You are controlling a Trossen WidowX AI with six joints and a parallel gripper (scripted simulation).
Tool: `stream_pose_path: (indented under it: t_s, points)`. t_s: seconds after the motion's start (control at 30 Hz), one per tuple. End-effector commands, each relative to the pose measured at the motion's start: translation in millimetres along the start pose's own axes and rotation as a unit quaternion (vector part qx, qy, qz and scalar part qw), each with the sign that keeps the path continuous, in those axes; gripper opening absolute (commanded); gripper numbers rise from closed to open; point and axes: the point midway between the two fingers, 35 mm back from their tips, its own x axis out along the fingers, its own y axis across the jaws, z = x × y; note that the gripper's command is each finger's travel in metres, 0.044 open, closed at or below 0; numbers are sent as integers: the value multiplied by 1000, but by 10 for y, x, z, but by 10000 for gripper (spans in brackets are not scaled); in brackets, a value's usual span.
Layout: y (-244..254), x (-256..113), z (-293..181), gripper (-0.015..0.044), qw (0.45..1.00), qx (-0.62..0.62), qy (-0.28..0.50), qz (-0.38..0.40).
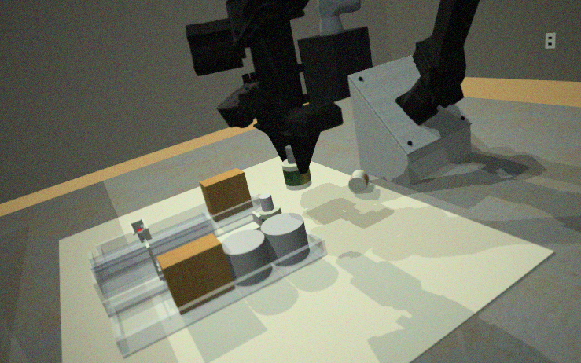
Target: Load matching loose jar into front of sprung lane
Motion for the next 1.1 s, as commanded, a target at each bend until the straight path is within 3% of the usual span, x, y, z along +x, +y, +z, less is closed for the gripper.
stream_pose_path:
  t_s: [0.0, 0.53, 1.07]
  points:
    - [-249, 157, -26, 0, 1000, 4, 4, 1]
    - [-442, 520, -47, 0, 1000, 5, 4, 1]
    - [-443, 529, -7, 0, 1000, 4, 4, 1]
